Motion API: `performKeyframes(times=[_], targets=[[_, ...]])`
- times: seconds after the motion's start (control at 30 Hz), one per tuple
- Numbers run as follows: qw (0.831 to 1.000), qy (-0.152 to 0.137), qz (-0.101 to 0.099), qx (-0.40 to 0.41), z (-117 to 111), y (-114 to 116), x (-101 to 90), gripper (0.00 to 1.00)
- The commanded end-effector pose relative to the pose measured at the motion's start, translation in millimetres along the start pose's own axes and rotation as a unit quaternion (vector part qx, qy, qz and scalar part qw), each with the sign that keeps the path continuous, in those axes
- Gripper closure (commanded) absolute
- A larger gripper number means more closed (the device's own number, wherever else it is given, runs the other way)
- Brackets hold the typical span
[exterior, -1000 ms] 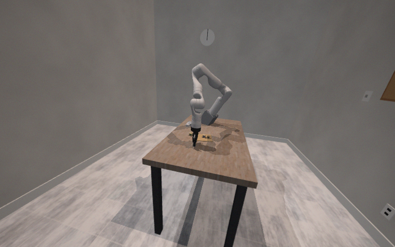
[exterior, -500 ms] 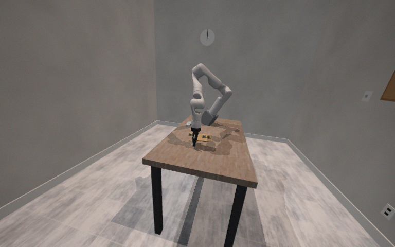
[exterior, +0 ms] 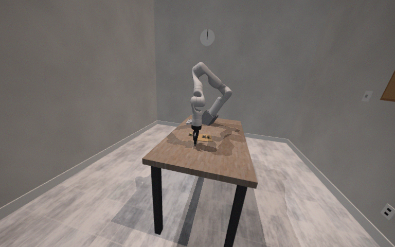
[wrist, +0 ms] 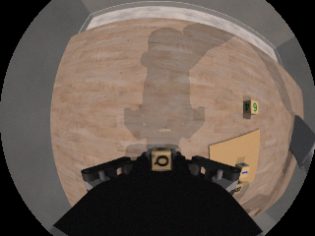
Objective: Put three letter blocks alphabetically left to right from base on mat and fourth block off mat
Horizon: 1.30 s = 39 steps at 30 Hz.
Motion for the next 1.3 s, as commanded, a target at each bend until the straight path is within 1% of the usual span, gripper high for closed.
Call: performKeyframes(times=[0.0, 0.2, 0.3, 0.37, 1.0, 1.27], targets=[[1.0, 0.004, -0.007, 0.001, -4, -3, -22.2, 0.79], [1.0, 0.004, -0.007, 0.001, -3, -2, -65.8, 0.79], [1.0, 0.004, -0.007, 0.001, -3, -2, -79.3, 0.79], [1.0, 0.004, -0.007, 0.001, -3, -2, -83.8, 0.79], [1.0, 0.004, -0.007, 0.0, -3, -2, -85.2, 0.79], [1.0, 0.004, -0.005, -0.013, -3, 0, -84.6, 0.79]])
Point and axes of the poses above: the point where the finger pads meet when closed, its own x axis out along the fingers, its own y axis across the jaws, z = x × y, the point moved 6 cm from there along -x, back along the fingers, and after that the axes turned 7 degrees about x, right-handed, at the moved point
